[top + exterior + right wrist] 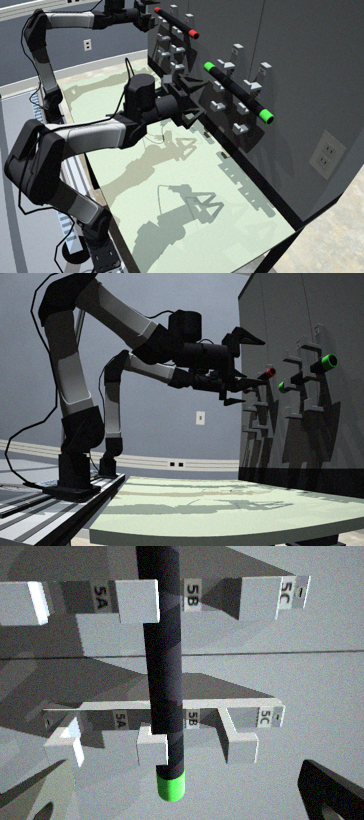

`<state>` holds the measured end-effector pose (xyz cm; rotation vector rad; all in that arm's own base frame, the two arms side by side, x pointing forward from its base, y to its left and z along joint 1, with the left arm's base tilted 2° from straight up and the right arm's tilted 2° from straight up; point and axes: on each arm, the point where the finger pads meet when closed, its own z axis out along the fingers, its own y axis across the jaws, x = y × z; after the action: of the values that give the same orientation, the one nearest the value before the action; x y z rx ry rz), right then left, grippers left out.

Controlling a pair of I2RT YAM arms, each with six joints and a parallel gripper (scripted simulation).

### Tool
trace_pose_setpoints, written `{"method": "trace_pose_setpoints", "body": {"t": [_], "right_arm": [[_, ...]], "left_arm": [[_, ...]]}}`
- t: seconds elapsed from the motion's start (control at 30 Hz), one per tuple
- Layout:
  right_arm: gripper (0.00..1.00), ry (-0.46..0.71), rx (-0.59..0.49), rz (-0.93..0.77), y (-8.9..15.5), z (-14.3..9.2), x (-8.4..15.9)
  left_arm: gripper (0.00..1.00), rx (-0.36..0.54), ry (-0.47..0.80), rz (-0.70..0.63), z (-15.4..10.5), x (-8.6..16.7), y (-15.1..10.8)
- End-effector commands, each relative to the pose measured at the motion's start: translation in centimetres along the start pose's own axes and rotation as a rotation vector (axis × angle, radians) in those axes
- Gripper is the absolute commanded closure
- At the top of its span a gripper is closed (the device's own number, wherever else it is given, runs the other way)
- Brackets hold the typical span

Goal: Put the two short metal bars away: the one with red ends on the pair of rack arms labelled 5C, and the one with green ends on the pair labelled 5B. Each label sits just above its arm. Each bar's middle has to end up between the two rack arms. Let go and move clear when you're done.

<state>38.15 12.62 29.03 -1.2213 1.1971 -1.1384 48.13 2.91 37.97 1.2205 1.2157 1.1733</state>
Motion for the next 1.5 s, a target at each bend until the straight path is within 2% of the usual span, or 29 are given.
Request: {"method": "trace_pose_setpoints", "body": {"t": [0.0,0.27,0.9,1.4,1.47], "right_arm": [[0.00,0.010,-0.014,-0.017,1.1,0.1,0.1],[0.00,0.010,-0.014,-0.017,1.1,0.1,0.1],[0.00,0.010,-0.014,-0.017,1.1,0.1,0.1],[0.00,0.010,-0.014,-0.017,1.1,0.1,0.1],[0.00,0.010,-0.014,-0.017,1.1,0.1,0.1]], "left_arm": [[0.00,-0.055,0.011,-0.002,0.5,0.2,2.3],[0.00,-0.055,0.011,-0.002,1.6,0.2,2.6],[0.00,-0.055,0.011,-0.002,1.8,0.4,2.2],[1.00,-0.055,0.011,-0.002,1.8,0.5,2.1],[1.00,-0.055,0.011,-0.002,1.8,0.5,2.1]]}}
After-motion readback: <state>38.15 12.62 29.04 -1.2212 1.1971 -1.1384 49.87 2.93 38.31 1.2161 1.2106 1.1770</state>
